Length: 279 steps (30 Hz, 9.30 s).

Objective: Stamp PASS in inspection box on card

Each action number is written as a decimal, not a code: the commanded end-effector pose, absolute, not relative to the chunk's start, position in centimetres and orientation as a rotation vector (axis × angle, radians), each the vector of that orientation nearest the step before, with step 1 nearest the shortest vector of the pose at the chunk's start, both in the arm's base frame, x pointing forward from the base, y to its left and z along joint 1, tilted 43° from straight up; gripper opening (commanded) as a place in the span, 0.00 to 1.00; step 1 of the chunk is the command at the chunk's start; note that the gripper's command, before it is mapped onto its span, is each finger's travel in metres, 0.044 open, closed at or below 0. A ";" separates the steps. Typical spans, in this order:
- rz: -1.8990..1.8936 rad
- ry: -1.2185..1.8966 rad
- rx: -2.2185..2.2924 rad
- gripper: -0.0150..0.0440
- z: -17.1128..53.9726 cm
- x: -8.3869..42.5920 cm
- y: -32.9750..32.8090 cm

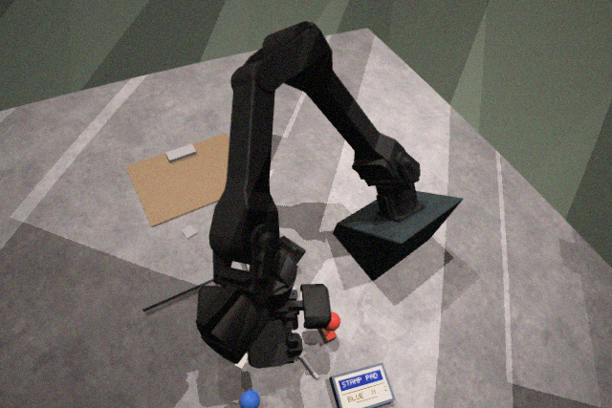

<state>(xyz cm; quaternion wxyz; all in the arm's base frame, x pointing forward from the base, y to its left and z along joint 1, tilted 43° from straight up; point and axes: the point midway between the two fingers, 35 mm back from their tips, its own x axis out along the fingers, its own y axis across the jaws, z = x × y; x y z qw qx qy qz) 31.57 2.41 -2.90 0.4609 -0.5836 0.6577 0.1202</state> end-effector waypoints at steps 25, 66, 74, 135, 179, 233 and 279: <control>0.294 1.621 -1.440 0.25 -3.3 31.6 1.9; 0.294 1.621 -1.440 0.25 -3.6 31.6 1.6; 0.294 1.621 -1.440 0.25 -3.6 31.6 1.6; 0.296 1.620 -1.438 0.25 -1.8 31.5 3.4; 0.310 1.613 -1.428 0.25 7.5 35.6 1.3; 0.282 1.620 -1.444 0.25 10.7 38.7 -10.1; 0.287 1.620 -1.441 0.71 18.4 37.6 -2.9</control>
